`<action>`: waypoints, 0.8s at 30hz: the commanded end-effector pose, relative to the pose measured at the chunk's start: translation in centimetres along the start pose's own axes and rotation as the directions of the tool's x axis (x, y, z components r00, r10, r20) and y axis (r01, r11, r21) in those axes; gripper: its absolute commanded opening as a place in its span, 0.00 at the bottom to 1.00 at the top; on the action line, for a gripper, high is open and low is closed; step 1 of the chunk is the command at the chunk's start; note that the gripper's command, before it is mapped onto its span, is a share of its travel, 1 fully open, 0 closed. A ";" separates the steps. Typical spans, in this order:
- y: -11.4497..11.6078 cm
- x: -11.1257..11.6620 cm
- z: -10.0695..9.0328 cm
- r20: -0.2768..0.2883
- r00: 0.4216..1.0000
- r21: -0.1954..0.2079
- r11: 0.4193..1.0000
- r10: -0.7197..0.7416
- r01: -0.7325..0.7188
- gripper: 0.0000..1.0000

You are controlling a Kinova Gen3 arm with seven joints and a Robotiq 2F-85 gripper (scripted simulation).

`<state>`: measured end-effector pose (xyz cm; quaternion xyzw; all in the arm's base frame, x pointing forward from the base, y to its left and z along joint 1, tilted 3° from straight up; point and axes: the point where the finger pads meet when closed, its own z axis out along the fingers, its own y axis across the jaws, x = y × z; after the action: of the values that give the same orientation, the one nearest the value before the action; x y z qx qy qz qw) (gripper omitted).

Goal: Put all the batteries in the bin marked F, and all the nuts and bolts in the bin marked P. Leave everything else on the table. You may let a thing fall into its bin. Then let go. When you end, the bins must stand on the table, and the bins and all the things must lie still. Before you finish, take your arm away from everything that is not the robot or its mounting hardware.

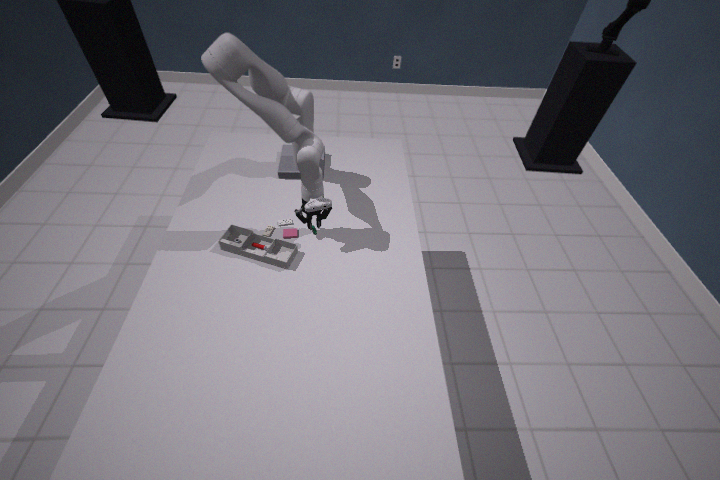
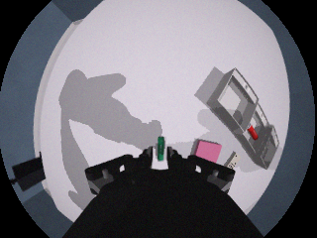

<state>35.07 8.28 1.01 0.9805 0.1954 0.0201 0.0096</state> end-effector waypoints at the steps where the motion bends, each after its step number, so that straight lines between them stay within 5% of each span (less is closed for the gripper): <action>1: 0.1 0.1 0.1 -0.001 1.000 0.000 1.000 0.001 -0.001 0.24; 21: 0.1 0.1 1.2 -0.001 1.000 0.000 1.000 0.001 -0.001 0.24; 22: 0.1 0.1 1.2 -0.001 1.000 0.000 1.000 0.001 -0.001 0.05; 24: 0.1 0.1 1.2 -0.001 1.000 -0.001 1.000 0.001 -0.001 0.05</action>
<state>35.17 8.20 -0.18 0.9806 0.1948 0.0202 0.0096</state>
